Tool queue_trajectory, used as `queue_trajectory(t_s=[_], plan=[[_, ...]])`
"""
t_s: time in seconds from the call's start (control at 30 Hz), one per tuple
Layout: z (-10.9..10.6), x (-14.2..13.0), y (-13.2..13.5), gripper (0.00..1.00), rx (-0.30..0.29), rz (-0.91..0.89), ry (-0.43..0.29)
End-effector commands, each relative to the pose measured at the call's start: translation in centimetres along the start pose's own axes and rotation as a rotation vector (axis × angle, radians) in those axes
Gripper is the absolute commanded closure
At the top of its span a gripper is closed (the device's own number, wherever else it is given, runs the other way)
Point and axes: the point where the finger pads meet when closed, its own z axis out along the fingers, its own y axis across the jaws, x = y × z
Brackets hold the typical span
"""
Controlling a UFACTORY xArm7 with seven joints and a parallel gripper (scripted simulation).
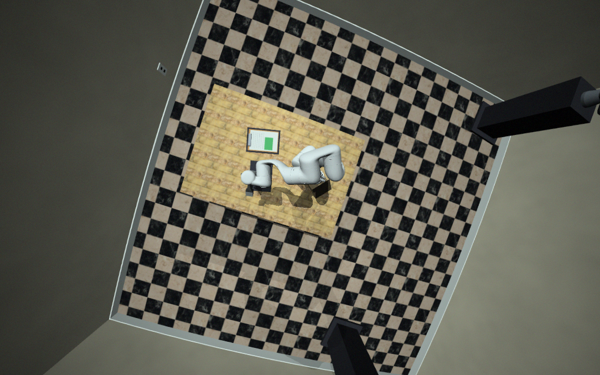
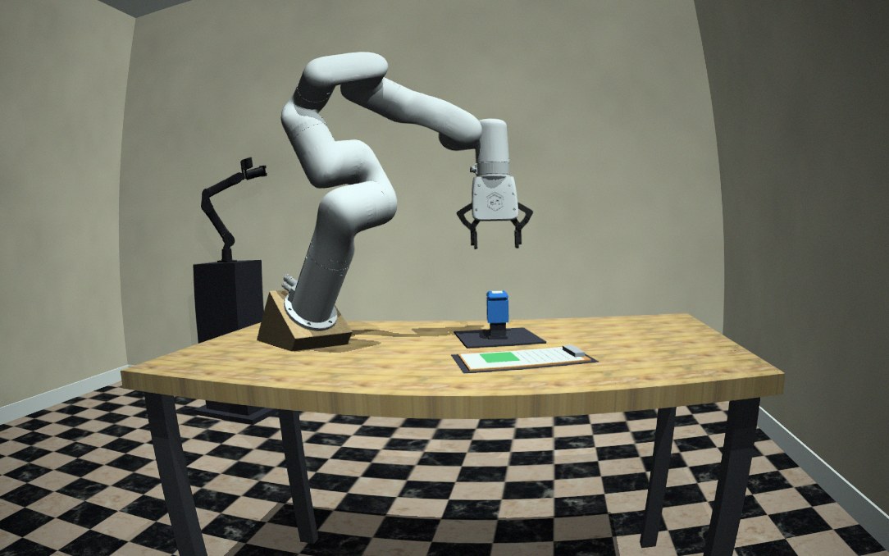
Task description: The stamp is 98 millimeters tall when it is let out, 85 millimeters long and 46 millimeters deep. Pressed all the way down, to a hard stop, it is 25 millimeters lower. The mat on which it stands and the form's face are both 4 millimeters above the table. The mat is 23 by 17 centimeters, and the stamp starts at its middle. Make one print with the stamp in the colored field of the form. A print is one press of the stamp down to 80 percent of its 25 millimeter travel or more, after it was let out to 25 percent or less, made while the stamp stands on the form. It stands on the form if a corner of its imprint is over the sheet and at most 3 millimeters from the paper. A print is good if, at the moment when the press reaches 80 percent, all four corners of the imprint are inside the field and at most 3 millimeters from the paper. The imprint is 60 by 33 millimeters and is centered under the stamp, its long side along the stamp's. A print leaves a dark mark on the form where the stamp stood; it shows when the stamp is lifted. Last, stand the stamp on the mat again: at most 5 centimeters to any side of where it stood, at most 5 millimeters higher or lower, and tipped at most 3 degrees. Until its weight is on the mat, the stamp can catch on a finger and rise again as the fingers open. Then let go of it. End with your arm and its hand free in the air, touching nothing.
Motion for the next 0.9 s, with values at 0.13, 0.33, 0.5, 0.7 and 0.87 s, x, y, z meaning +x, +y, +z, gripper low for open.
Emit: queue_trajectory(t_s=[0.13, 0.33, 0.5, 0.7, 0.87], plan=[[-1.2, -0.1, -0.1, 0.00, 0.003, -0.001, -0.001], [-1.9, -1.2, 0.5, 0.00, -0.005, -0.086, 0.003], [-3.4, -4.0, 2.1, 0.00, -0.024, -0.296, 0.010], [-4.5, -7.7, 3.8, 0.00, -0.040, -0.546, 0.009], [-4.9, -13.7, 5.9, 0.00, -0.044, -0.771, -0.006]])
